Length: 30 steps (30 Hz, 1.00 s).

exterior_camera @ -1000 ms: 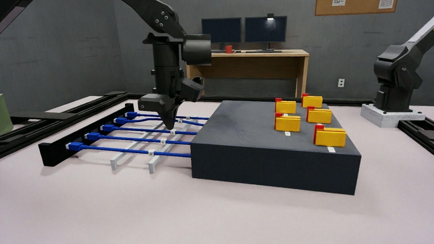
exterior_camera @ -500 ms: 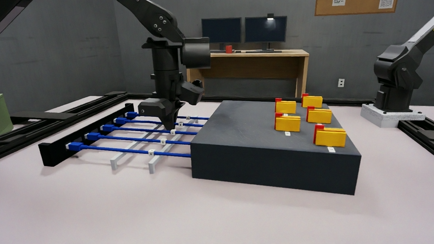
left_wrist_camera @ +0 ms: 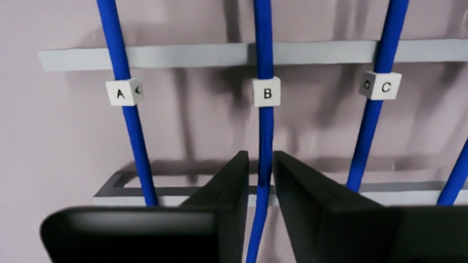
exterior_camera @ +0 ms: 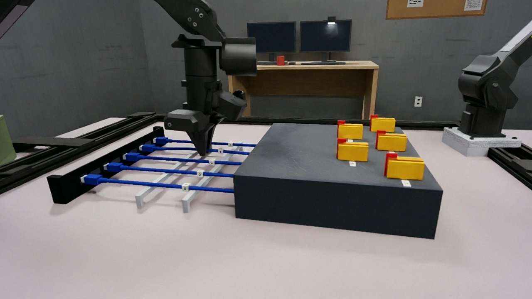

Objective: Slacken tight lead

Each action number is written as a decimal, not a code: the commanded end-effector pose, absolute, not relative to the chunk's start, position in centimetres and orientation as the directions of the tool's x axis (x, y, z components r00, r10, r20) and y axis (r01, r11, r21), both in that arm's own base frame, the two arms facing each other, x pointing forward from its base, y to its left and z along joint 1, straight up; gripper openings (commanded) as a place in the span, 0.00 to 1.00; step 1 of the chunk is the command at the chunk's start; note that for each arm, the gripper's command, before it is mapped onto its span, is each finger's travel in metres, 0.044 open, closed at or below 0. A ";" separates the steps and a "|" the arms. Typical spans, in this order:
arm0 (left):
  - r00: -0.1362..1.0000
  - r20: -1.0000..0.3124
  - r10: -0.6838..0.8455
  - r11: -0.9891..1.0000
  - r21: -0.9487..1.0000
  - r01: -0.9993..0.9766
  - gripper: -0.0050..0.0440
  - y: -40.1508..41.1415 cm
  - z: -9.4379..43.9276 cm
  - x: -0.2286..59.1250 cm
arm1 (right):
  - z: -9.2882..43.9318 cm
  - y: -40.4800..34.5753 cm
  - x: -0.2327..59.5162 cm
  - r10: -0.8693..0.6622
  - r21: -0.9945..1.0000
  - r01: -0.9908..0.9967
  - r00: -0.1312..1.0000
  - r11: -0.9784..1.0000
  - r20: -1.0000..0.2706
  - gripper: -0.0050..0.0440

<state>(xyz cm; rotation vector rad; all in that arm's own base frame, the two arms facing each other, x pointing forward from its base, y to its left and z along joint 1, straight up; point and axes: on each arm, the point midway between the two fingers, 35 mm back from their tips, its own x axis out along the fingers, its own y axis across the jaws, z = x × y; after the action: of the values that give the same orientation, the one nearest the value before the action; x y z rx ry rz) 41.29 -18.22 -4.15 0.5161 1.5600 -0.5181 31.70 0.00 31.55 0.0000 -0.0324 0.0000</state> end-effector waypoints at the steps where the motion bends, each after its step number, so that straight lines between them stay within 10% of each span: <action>1: 0.015 -1.000 -0.010 0.793 0.001 0.609 0.53 -18.7 -0.7 42.5 | 32.3 0.0 31.6 0.000 0.000 0.000 0.999 1.000 0.050 1.00; 30: 0.000 -1.000 0.000 0.796 0.000 0.605 0.53 -22.6 -0.7 39.2 | 32.3 0.0 31.6 0.000 0.000 0.000 0.999 1.000 0.050 1.00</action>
<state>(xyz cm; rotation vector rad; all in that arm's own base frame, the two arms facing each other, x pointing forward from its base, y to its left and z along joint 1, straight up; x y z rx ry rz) 38.72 -22.43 -2.52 0.5213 1.5527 -0.5106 31.70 0.00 31.55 0.0000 -0.0324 0.0000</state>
